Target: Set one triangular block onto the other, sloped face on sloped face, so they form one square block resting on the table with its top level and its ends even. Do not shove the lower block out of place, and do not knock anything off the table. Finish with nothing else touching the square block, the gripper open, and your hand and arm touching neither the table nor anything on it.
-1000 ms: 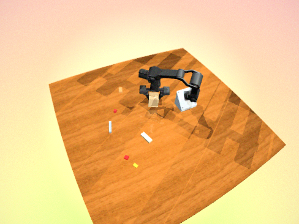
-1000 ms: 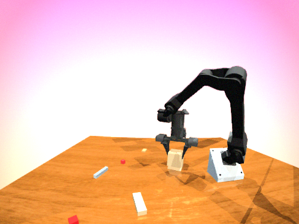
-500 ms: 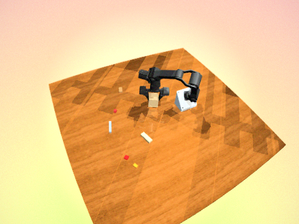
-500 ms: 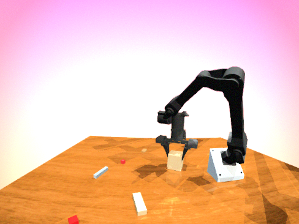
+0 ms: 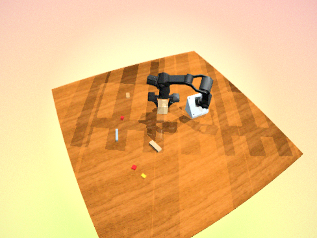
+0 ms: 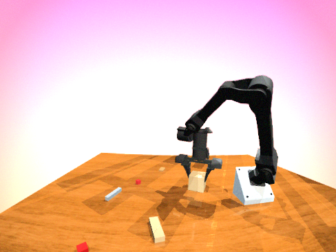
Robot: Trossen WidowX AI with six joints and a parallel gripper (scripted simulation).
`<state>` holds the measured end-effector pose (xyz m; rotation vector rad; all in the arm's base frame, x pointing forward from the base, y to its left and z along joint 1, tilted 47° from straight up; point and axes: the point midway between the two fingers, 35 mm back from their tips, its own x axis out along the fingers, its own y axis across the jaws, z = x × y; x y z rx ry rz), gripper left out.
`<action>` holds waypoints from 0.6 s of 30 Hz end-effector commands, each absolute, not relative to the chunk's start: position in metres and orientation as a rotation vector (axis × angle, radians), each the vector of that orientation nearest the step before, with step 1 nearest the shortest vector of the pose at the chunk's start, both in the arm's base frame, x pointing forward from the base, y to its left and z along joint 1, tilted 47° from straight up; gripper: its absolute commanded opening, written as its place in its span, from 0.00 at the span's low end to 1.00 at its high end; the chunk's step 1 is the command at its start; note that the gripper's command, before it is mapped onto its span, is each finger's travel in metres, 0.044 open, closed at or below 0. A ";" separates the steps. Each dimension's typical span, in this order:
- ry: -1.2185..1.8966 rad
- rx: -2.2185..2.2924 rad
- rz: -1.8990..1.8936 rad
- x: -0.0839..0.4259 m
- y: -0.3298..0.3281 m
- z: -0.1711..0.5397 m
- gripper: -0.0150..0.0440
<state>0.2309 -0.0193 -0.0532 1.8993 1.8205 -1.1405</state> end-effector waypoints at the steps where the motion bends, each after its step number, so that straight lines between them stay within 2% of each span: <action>1: 1.821 1.906 -1.141 0.231 -0.018 -0.054 0.25; 18: 1.819 1.909 -1.145 0.230 -0.018 -0.055 0.25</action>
